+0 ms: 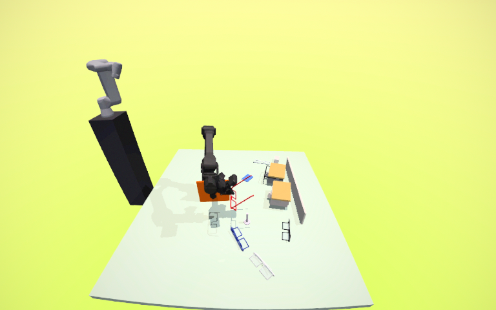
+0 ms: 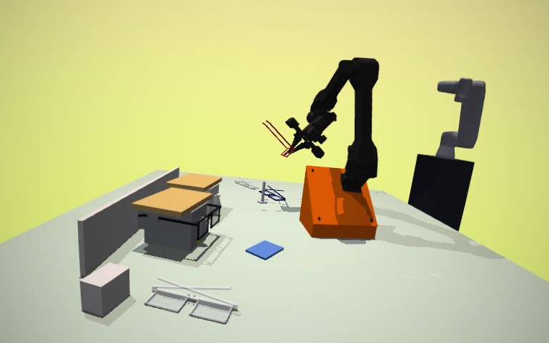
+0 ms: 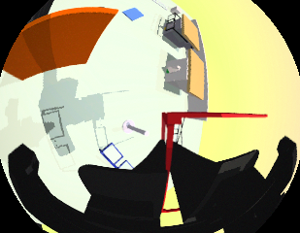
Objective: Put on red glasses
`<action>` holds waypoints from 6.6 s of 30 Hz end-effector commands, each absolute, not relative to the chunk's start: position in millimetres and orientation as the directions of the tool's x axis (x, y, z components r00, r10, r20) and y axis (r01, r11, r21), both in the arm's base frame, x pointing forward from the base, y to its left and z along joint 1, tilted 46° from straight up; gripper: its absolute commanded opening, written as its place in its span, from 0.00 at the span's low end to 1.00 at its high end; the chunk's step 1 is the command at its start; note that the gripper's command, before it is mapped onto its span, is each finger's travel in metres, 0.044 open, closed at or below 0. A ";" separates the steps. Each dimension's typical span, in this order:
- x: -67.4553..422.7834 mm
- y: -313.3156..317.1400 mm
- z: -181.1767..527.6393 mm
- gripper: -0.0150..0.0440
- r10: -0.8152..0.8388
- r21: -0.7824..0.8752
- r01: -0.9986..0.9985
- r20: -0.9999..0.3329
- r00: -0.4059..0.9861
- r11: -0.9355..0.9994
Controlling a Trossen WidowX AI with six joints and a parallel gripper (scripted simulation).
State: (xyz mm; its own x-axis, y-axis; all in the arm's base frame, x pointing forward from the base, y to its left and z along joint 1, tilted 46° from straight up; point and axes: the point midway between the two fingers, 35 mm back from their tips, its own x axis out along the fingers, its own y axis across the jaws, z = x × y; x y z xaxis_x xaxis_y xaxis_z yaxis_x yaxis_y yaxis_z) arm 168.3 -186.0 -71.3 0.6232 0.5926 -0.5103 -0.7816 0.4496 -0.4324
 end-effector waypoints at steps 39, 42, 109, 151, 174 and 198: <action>261.9 -48.5 0.3 0.25 0.749 0.020 -0.978 -0.647 0.146 0.208; 264.2 -35.6 5.4 0.25 0.747 0.049 -0.980 -0.655 0.113 0.192; 264.3 69.9 -1.6 0.25 0.725 0.188 -0.975 -0.687 -0.046 0.117; 302.4 68.7 -12.8 0.25 0.725 0.182 -0.976 -0.688 -0.039 0.120; 336.5 64.5 -18.3 0.25 0.725 0.181 -0.976 -0.688 -0.038 0.120; 372.0 59.4 -23.3 0.25 0.724 0.178 -0.977 -0.689 -0.037 0.120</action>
State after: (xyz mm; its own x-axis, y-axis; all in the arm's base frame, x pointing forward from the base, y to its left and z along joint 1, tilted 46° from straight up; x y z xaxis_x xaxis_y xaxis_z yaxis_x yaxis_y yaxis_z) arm 367.2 59.6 -22.3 -0.0367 0.7210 -0.6919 -0.9763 0.1217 0.1787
